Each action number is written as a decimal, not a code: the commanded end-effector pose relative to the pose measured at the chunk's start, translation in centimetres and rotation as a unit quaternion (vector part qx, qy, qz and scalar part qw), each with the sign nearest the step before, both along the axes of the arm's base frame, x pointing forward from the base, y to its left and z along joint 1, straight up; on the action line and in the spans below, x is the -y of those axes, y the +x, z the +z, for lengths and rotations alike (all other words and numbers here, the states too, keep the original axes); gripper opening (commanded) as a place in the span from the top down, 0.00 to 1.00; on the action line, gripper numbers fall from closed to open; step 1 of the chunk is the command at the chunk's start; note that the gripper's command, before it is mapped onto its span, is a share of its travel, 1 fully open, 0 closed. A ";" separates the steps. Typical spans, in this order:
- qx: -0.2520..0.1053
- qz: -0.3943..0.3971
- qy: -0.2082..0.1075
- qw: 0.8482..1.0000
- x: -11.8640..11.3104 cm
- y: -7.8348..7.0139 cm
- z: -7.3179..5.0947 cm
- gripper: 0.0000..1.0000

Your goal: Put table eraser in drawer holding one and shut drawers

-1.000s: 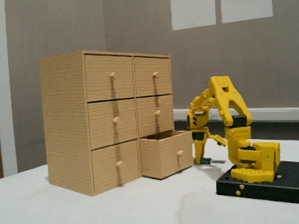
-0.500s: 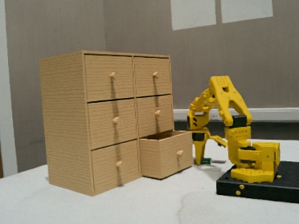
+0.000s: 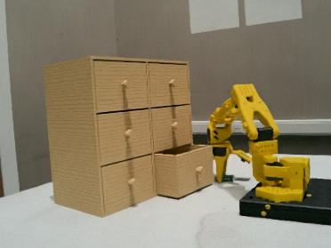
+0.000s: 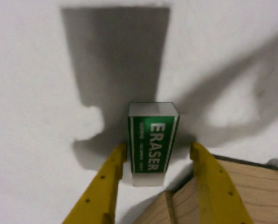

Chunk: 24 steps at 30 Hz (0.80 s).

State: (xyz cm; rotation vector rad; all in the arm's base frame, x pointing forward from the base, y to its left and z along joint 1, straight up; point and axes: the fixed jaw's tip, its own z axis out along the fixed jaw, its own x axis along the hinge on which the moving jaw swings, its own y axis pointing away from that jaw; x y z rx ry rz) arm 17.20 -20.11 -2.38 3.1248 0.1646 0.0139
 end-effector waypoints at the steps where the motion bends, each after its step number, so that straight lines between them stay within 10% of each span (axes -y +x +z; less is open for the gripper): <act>1: -0.002 0.001 0.003 1.000 -0.1 -0.2 -0.2 0.73; 24: -0.002 0.001 0.003 1.000 -0.1 -0.1 -0.1 0.75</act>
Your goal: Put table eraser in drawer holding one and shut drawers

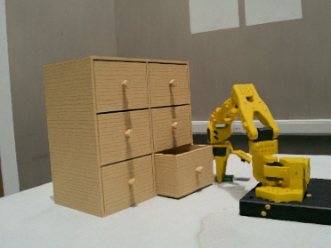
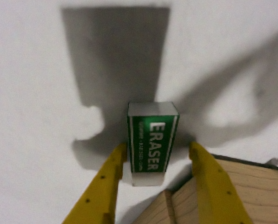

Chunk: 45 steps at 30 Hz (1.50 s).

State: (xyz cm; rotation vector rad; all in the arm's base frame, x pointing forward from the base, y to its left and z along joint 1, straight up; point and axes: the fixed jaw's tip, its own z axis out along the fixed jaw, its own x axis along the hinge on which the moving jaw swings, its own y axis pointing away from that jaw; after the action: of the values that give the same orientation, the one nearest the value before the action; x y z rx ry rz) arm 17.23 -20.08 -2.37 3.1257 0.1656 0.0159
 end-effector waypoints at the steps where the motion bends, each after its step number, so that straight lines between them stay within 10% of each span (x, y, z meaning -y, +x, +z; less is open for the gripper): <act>1: -0.003 0.001 0.003 1.000 0.0 -0.2 -0.1 0.76; 45: -0.003 0.001 0.003 1.000 0.0 -0.2 -0.1 1.00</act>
State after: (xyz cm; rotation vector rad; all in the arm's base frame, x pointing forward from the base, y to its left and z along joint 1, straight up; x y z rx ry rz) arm 17.30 -20.13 -2.22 3.1209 0.1662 0.0230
